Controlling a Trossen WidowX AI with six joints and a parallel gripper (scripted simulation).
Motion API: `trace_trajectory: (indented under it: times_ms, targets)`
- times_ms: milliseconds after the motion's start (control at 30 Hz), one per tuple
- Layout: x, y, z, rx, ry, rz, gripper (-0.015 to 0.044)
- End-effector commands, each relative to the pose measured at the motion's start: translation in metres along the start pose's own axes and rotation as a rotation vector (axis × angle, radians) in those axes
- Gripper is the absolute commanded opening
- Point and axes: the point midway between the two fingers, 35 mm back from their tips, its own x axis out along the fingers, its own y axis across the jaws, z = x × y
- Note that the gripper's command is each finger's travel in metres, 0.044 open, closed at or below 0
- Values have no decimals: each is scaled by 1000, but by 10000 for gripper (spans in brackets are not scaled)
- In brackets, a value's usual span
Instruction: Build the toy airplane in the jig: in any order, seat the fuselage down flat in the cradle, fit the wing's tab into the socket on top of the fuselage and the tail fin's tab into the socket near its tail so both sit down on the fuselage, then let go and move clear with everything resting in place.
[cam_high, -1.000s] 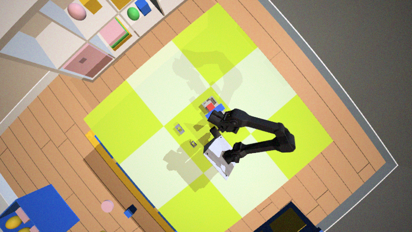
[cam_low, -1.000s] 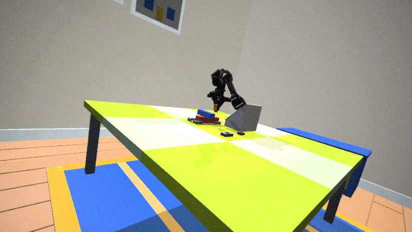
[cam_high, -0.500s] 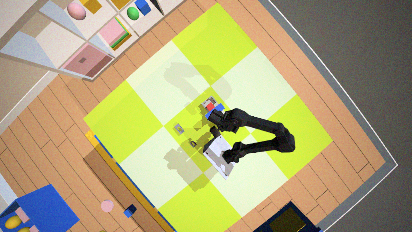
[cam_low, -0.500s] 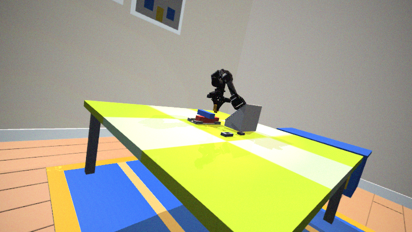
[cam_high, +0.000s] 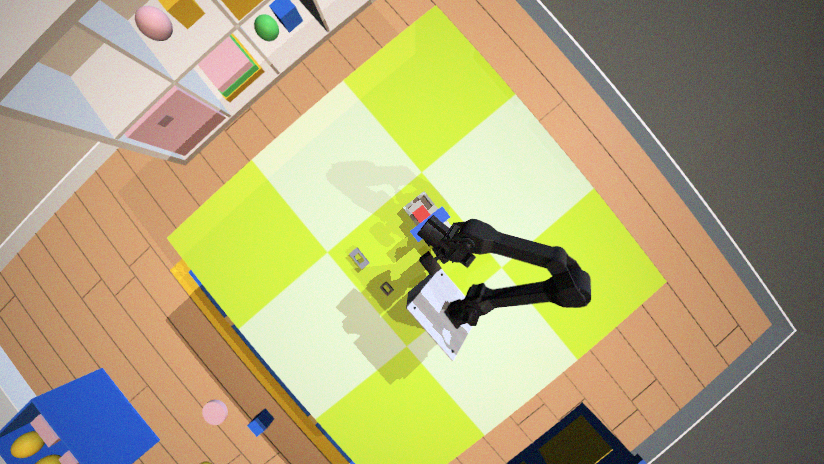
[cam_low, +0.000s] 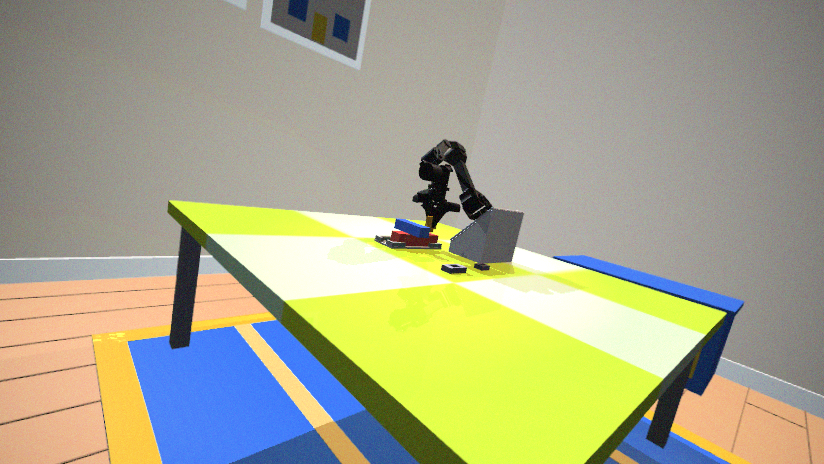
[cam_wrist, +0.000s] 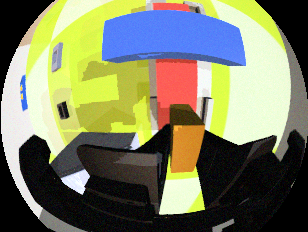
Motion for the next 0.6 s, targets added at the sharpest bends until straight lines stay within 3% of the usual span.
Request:
trace_trajectory:
  times_ms: [0,267,400,467,567]
  targets:
    - [7,-1,0,-1,-4,-7,65]
    - [10,-1,-1,0,1,-3,78]
    - [10,-1,-1,0,1,-3,52]
    - [10,-1,-1,0,1,-3,0]
    - [10,-1,-1,0,1,-3,0]
